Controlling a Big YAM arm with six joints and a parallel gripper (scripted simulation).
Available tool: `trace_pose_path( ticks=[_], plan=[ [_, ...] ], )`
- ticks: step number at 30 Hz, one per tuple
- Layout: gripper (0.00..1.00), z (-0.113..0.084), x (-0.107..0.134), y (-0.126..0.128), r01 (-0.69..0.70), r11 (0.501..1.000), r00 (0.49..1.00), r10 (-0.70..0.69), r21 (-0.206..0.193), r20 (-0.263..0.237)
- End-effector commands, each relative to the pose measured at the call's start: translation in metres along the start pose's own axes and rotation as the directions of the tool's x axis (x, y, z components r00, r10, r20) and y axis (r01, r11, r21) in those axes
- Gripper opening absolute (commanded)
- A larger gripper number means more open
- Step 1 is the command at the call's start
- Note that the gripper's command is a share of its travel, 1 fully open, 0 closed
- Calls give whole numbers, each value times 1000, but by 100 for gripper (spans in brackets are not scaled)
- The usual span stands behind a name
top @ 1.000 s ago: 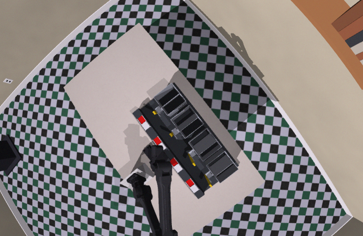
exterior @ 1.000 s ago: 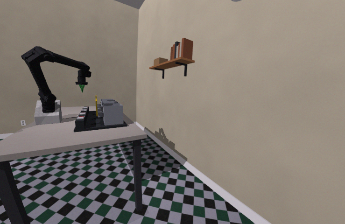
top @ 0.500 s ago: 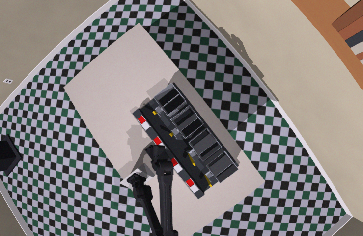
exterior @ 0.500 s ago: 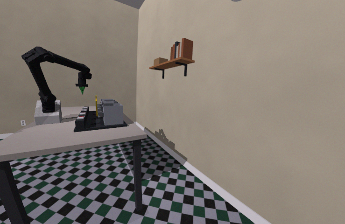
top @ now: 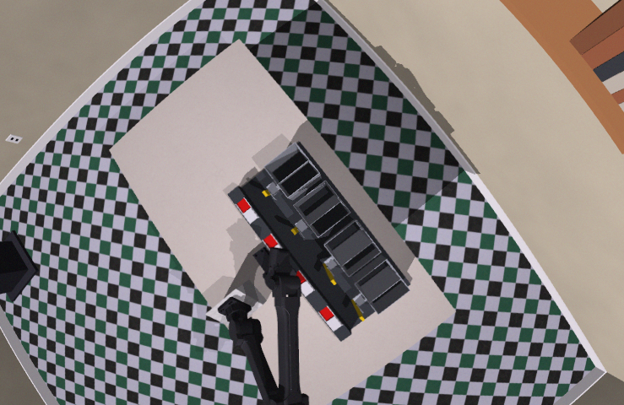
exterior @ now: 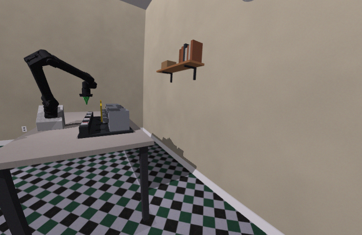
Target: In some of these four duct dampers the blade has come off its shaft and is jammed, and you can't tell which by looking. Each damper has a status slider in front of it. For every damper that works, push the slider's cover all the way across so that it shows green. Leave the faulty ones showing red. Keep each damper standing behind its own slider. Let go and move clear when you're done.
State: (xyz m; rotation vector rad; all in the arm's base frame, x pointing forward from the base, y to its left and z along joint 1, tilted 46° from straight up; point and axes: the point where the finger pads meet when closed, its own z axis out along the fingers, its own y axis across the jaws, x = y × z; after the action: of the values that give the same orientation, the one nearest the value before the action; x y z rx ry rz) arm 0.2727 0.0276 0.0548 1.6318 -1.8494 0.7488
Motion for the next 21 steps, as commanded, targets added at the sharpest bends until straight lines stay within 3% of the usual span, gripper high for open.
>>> trace_pose_path(
  ticks=[1, 5, 21],
  plan=[
    [0, 19, -4, -3, 24, 1000, 1000, -24, -3, 3],
    [0, 38, -4, -3, 24, 1000, 1000, -24, -3, 3],
    [0, 81, -3, -2, 25, 1000, 1000, -25, -4, 2]
  ],
)
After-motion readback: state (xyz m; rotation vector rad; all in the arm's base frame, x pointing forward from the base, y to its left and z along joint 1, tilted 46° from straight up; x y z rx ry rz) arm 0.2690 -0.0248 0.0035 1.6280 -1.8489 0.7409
